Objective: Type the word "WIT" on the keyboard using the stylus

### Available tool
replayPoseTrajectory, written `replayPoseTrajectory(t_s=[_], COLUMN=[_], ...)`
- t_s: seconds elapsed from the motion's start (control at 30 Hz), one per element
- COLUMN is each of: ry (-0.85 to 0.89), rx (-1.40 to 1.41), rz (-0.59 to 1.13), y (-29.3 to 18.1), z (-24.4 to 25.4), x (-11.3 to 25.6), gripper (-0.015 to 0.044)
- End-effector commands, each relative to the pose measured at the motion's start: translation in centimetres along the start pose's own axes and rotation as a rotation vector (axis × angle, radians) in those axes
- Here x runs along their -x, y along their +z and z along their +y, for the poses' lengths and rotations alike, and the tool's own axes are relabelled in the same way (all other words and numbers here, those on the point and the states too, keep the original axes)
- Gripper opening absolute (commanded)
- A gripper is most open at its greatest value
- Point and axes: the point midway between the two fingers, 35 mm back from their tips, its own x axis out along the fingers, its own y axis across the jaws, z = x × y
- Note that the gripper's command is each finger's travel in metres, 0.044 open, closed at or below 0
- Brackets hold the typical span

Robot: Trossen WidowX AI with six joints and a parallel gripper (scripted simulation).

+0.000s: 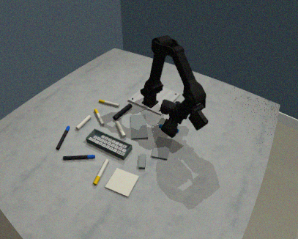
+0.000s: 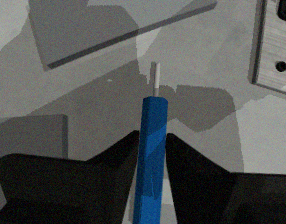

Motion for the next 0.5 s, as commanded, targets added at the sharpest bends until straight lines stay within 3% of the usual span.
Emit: replayPoseTrajectory(t_s=[0.0, 0.47], ry=[0.000, 0.000], rx=[0.000, 0.000], rz=[0.001, 0.000], y=[0.0, 2.5], z=[0.0, 0.0], x=[0.0, 4.4], gripper=[0.0000, 0.0000])
